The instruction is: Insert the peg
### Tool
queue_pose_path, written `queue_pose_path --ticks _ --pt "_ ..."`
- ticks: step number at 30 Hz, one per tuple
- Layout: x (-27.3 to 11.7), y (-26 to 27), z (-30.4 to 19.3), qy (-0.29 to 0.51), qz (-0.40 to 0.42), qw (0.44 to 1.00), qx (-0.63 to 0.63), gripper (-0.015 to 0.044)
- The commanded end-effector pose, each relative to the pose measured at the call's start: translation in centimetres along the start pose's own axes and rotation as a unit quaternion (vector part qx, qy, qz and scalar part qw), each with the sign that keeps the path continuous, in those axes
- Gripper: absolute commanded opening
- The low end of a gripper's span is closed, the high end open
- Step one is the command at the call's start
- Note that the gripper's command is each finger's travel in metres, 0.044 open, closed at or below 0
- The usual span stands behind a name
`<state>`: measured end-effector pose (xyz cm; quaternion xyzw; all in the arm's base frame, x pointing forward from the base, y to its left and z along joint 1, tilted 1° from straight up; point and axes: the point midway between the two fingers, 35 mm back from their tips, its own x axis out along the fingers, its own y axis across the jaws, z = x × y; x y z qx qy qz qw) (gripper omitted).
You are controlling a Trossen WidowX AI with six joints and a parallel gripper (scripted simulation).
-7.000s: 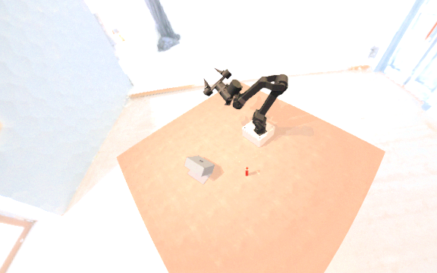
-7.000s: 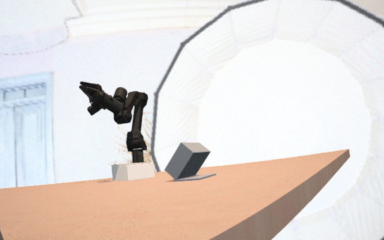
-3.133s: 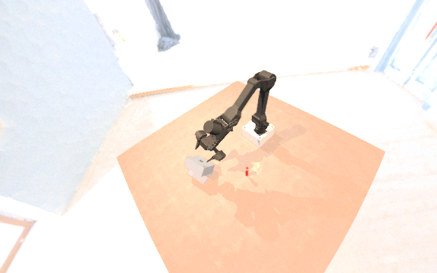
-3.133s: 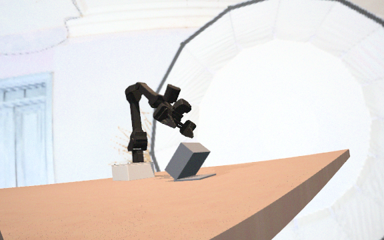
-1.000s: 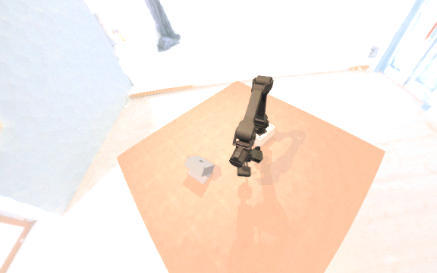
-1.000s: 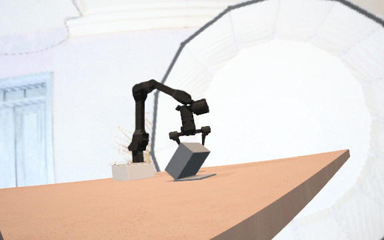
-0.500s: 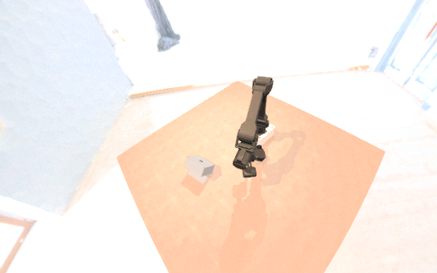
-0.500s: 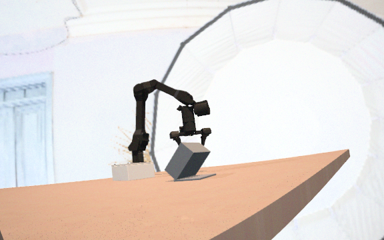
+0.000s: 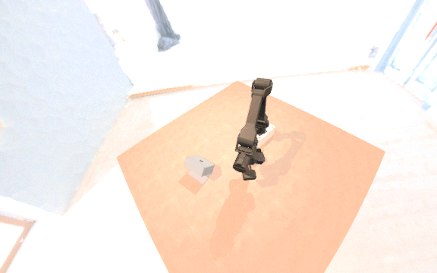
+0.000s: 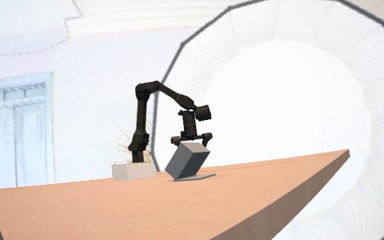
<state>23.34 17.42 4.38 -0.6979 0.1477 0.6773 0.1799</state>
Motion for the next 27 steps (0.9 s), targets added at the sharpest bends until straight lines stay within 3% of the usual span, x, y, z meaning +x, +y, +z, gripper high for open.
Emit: queue_pose_path --ticks 1,25,27 --pt "0.9 0.2 0.2 -0.005 0.005 1.0 -0.002 0.044" --pt "3.7 0.5 0.3 -0.005 0.005 1.0 -0.002 0.044" --pt "3.5 0.3 0.2 -0.001 0.003 1.0 -0.001 0.0387"
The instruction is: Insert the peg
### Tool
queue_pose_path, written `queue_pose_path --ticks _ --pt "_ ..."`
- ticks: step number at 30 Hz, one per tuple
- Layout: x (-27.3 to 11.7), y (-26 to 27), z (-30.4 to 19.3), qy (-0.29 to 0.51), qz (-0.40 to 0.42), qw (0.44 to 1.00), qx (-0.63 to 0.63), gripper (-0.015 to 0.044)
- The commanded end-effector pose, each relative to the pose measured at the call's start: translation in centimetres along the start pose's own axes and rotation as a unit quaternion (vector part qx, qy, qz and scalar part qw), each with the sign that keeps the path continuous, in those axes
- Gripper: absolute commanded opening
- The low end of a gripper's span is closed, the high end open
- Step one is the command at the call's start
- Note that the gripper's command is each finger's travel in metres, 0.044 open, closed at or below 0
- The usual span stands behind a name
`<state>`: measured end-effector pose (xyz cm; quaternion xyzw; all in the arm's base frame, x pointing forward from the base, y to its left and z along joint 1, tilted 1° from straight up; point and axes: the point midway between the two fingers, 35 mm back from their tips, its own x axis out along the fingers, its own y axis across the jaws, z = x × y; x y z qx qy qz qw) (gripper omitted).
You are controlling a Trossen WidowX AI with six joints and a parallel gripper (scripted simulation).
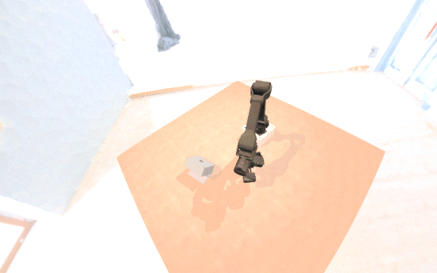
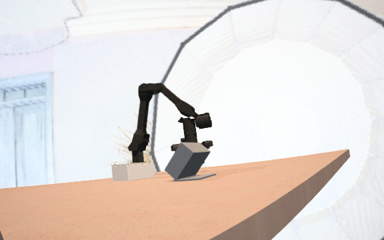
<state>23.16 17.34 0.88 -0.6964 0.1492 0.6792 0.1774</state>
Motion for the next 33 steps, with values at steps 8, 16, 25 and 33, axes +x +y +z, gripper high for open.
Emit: queue_pose_path --ticks 8,16,25,33 --pt "0.0 0.0 0.0 0.0 0.0 1.0 0.0 0.0177" --pt "0.0 0.0 0.0 0.0 0.0 1.0 0.0 0.0026" --pt "-1.2 -0.2 -0.1 0.0 0.0 1.0 0.0 0.0" --pt "-5.3 0.0 -0.1 -0.002 0.001 1.0 -0.001 0.0"
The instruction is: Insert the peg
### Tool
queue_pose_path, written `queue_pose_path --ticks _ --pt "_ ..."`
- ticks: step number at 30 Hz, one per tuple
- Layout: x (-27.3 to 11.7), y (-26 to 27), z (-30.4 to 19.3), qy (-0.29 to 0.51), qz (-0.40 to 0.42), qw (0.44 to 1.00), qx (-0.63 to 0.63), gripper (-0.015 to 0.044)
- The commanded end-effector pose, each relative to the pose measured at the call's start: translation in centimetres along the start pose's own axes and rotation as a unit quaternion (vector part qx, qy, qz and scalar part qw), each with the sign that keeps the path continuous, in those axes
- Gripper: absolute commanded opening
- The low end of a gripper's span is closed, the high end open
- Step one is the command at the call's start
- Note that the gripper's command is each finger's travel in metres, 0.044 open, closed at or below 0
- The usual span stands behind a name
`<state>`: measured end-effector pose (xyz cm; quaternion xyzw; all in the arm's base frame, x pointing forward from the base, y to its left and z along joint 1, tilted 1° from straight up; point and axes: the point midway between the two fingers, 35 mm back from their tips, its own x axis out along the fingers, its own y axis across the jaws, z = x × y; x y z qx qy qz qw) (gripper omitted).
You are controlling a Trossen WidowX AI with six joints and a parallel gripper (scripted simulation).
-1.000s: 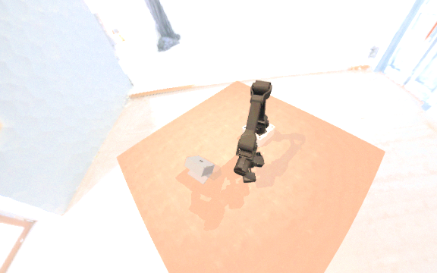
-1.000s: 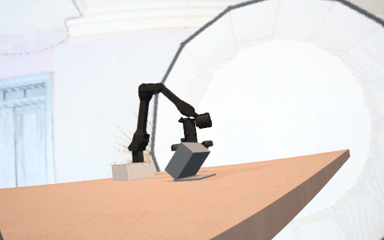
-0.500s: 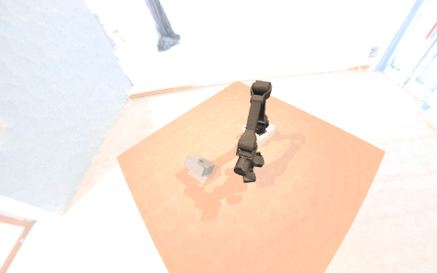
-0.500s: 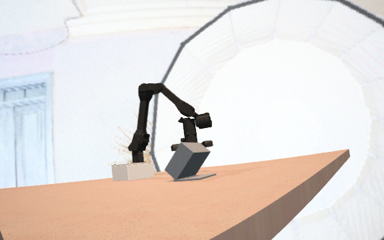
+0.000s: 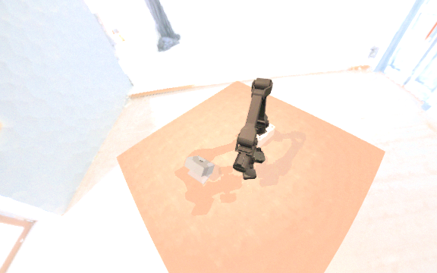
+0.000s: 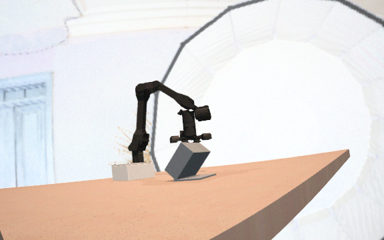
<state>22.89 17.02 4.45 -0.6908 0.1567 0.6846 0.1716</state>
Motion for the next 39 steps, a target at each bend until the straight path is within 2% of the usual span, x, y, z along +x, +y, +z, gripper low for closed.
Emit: queue_pose_path --ticks 1,7,39 --pt "-2.2 -0.2 -0.1 0.003 -0.01 1.0 -0.002 0.0" --pt "-4.4 0.3 0.0 0.002 -0.009 1.0 -0.003 0.0" --pt "-4.3 1.2 -2.7 -0.01 -0.059 0.997 0.05 0.0"
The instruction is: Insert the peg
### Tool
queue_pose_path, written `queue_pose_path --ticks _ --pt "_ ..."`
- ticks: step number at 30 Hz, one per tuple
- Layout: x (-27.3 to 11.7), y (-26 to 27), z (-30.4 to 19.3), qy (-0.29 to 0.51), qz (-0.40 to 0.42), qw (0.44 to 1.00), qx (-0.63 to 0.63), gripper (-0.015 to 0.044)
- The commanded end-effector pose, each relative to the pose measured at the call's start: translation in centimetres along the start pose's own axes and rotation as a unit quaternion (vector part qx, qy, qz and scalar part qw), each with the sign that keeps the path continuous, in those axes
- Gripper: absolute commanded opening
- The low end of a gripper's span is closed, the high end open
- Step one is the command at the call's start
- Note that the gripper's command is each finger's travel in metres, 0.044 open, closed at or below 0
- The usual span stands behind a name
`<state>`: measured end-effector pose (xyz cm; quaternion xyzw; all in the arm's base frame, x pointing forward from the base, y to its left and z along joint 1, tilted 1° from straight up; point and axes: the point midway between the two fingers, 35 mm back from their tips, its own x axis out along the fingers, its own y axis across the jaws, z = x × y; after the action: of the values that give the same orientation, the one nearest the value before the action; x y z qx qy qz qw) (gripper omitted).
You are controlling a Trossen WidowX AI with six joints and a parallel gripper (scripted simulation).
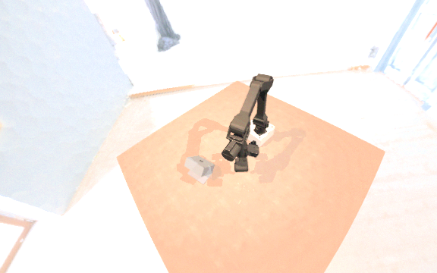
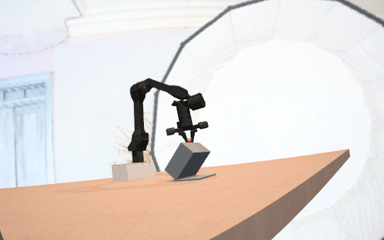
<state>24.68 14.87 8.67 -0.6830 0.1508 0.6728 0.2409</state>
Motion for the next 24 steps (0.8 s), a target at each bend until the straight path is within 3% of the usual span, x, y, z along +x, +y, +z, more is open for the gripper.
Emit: queue_pose_path --ticks 1,24 --pt "-0.1 0.2 -0.3 -0.002 -0.009 1.0 0.005 0.0" --pt "-0.3 0.9 -2.6 -0.005 -0.052 0.998 0.045 0.0"
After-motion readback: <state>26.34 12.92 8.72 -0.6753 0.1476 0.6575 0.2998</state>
